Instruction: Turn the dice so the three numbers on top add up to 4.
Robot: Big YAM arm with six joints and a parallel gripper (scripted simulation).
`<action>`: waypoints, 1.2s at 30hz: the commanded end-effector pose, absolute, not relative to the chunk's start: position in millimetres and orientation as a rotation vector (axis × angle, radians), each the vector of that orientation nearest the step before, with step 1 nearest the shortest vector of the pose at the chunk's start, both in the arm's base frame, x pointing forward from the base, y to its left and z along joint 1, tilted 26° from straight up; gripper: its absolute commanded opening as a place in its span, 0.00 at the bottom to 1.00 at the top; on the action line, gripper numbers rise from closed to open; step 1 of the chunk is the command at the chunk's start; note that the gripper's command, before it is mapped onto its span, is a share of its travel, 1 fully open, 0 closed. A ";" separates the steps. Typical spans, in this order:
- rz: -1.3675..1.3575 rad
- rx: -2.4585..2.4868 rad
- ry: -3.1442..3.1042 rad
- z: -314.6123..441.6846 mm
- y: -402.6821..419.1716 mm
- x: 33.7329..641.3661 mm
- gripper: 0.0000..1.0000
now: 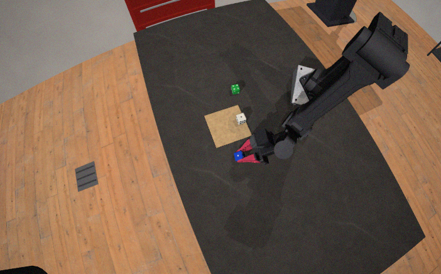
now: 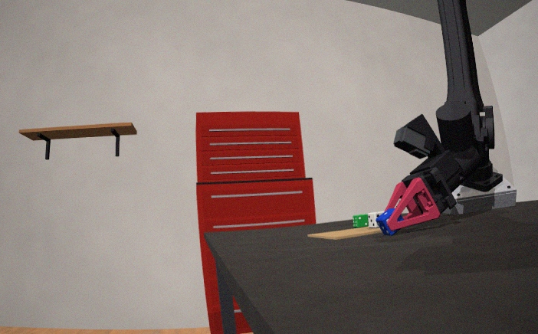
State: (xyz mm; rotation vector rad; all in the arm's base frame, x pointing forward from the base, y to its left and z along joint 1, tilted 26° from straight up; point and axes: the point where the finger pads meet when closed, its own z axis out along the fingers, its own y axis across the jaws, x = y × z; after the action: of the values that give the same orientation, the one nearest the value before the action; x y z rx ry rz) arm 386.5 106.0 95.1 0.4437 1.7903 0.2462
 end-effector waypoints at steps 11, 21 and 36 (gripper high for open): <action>0.277 0.457 1.746 108.5 111.9 395.4 0.33; 0.276 0.456 1.747 108.1 111.9 395.3 0.45; 0.276 0.456 1.747 108.1 111.9 395.3 0.45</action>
State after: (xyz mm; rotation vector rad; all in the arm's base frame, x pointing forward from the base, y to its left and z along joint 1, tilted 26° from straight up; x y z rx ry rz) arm 386.6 106.1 95.3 0.4440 1.7895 0.2468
